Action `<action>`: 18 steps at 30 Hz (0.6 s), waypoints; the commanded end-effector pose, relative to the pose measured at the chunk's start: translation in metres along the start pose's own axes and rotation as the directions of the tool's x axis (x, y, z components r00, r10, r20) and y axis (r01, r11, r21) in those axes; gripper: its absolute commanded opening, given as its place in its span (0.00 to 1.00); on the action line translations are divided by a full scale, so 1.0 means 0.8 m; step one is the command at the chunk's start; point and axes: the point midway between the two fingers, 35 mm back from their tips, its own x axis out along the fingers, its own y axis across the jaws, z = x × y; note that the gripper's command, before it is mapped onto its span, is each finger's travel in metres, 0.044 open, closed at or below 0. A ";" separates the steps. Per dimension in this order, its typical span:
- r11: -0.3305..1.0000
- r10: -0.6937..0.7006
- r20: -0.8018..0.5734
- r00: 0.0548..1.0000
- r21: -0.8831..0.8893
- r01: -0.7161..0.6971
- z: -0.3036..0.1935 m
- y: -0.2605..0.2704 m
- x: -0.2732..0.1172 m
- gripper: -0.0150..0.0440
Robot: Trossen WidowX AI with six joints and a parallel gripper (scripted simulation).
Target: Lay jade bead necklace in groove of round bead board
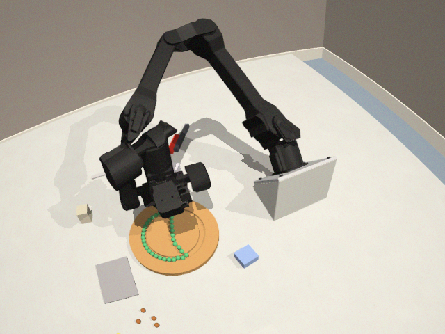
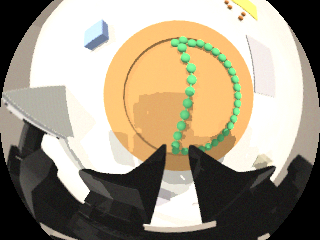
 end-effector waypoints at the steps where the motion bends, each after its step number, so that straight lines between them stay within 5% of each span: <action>1: 1.000 0.005 -0.008 1.000 -0.009 -0.005 0.000 0.002 0.010 0.46; 6: 1.000 0.006 -0.009 1.000 -0.010 -0.006 0.000 0.002 0.013 0.46; 11: 1.000 0.005 -0.002 1.000 -0.002 -0.005 0.000 0.001 0.010 0.25; 18: 1.000 0.005 -0.002 1.000 -0.002 -0.005 0.000 0.001 0.010 0.25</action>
